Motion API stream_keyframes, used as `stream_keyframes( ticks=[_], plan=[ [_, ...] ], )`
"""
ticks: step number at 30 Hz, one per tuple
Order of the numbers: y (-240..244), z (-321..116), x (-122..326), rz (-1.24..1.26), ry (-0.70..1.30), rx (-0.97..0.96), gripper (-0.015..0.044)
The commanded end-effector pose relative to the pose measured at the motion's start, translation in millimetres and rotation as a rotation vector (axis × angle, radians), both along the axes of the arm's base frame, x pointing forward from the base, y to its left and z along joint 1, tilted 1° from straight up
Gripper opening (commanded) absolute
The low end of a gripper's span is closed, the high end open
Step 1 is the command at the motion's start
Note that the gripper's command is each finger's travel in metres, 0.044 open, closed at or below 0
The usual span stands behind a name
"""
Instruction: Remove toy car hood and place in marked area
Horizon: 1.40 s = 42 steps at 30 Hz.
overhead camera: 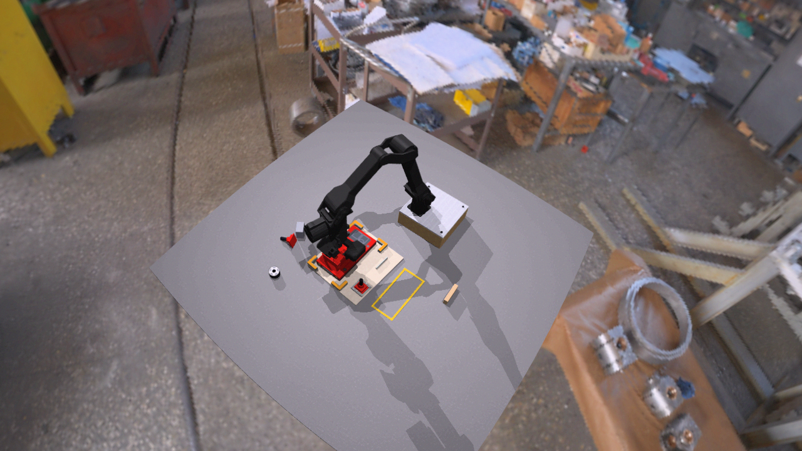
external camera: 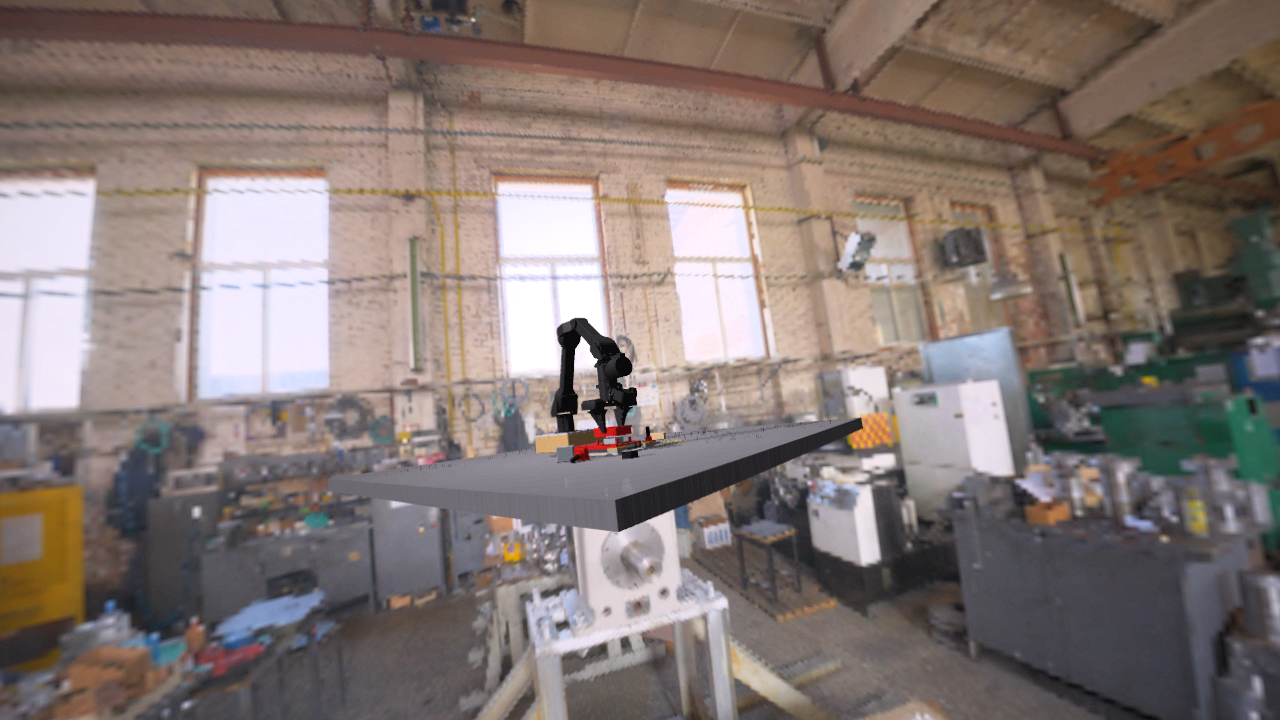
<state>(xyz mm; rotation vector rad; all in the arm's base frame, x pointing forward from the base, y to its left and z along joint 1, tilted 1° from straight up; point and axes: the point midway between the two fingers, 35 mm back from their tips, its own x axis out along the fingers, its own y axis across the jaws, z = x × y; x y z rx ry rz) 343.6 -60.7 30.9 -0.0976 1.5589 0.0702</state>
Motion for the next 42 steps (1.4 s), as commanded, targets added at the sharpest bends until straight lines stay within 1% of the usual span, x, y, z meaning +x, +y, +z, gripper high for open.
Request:
stream_keyframes(
  ticks=[1,10,13,14,15,27,33,42],
  plan=[
    [0,8,1,-0.001,-0.008,-0.001,0.0],
    [1,48,1,-0.001,-0.008,-0.001,0.0],
    [1,49,0,-0.001,-0.008,-0.001,0.0],
    [1,39,1,0.002,-0.004,-0.001,0.0],
    [4,39,1,0.002,-0.004,0.0,0.0],
    [71,40,1,0.025,-0.008,0.013,0.0],
    [104,40,-4,0.055,-0.009,0.026,0.0],
    [151,42,-17,0.035,-0.006,0.023,0.0]
  ],
)
